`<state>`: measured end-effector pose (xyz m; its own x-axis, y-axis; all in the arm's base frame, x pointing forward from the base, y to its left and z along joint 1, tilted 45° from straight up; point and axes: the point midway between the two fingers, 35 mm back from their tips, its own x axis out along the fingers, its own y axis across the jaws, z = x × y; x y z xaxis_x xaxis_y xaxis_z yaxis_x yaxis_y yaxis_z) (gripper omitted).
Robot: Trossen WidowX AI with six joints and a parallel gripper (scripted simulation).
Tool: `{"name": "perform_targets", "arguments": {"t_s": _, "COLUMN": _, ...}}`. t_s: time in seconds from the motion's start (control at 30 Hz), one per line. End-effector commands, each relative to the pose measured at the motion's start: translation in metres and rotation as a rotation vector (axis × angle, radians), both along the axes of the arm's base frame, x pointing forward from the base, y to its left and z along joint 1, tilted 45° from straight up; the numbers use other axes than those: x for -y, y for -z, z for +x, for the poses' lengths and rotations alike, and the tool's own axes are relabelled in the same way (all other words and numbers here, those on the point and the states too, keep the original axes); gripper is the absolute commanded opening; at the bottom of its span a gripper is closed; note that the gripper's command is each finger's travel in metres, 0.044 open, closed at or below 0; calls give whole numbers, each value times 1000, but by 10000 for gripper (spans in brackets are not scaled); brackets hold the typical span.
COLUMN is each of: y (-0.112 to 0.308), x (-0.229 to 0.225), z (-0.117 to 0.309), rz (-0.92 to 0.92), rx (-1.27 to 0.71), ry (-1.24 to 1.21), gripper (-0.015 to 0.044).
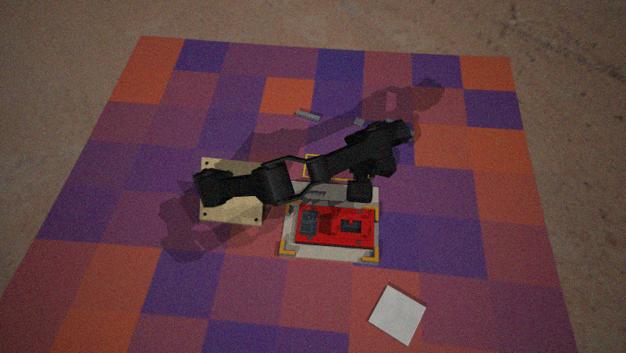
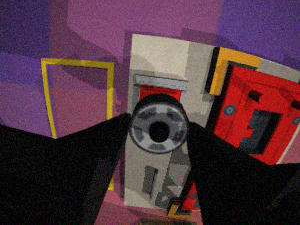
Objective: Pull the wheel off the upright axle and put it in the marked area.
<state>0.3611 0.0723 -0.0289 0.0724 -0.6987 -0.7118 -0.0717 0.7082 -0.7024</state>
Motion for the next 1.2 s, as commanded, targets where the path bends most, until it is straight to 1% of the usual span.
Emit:
{"name": "perform_targets", "arguments": {"t_s": 0.0, "y": -2, "x": -3, "z": 0, "rz": 0, "rx": 4, "ry": -2, "gripper": 0}}
{"name": "perform_targets", "arguments": {"t_s": 1.17, "y": -10, "x": -11, "z": -1, "rz": -1, "rx": 3, "ry": -4, "gripper": 0}}
